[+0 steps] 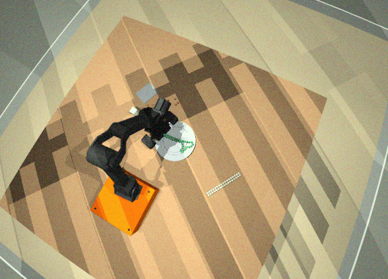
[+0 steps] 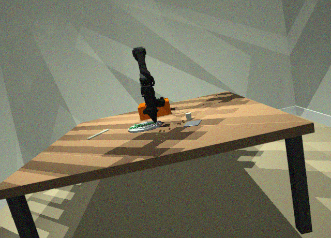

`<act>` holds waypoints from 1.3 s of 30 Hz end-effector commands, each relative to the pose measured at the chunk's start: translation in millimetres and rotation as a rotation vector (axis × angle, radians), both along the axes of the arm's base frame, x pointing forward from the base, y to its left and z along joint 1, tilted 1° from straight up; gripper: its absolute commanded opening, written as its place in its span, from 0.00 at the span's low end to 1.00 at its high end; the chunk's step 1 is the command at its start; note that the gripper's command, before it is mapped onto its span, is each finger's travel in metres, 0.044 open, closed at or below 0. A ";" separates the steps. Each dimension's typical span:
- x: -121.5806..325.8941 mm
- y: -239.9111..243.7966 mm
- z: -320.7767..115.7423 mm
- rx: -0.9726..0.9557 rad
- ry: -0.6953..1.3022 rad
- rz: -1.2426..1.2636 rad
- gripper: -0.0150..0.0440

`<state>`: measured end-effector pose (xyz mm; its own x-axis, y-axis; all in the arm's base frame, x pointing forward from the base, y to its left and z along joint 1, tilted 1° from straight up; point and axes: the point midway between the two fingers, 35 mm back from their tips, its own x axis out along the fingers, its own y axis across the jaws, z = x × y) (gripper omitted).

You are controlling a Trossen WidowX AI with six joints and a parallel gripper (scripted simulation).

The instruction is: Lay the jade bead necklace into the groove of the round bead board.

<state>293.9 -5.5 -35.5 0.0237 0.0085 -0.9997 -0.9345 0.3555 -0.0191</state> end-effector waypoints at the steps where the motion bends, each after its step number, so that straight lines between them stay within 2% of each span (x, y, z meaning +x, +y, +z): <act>1: 0.3 -0.2 0.4 -0.001 -0.001 0.000 0.48; 13: -0.6 -0.3 10.4 -0.001 0.004 -0.003 1.00; 31: -4.8 -0.1 17.3 -0.001 0.007 -0.005 1.00; 33: -3.9 -5.2 18.0 0.000 0.007 -0.088 0.91; 39: -0.5 -51.1 24.3 0.011 0.010 -0.813 0.64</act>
<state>291.6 -35.3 -14.5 0.0166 0.0070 -0.9998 -0.6508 0.7592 -0.0055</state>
